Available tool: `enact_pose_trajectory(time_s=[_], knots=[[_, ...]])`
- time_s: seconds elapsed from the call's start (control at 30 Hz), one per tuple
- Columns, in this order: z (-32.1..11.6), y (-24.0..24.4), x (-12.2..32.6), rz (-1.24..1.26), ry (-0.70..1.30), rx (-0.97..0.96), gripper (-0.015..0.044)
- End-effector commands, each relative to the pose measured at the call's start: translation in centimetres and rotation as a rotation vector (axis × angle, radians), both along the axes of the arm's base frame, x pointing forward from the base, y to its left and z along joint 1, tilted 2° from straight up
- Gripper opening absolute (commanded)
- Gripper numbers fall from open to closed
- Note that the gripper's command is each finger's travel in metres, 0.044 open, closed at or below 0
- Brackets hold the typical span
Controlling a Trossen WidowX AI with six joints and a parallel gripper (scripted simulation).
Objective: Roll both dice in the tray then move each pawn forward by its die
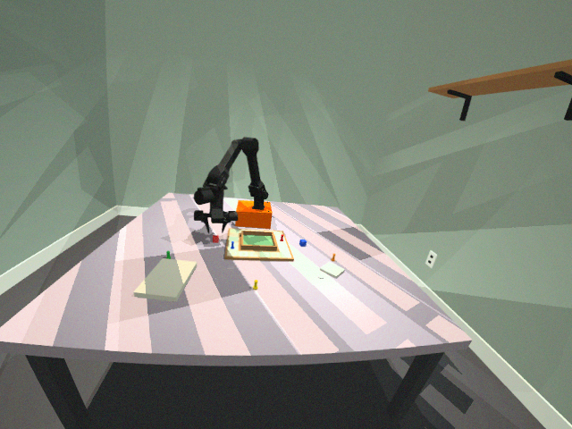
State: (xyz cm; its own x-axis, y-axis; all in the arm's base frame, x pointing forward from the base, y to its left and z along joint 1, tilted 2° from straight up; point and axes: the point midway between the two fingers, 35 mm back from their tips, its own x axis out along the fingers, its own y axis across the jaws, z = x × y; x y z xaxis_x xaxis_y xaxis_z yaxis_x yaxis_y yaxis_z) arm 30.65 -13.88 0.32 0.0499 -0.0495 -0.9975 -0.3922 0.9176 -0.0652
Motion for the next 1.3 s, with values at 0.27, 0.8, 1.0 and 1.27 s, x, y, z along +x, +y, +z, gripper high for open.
enact_pose_trajectory(time_s=[0.27,0.8,1.0,1.27], knots=[[-2.0,0.0,0.1,0.004,0.003,0.006,0.0275],[-3.3,0.0,0.1,0.004,0.003,0.006,0.0118],[-3.3,0.0,0.1,0.004,0.003,0.006,0.0077],[0.5,-0.1,0.4,0.004,0.003,0.006,0.0000]])
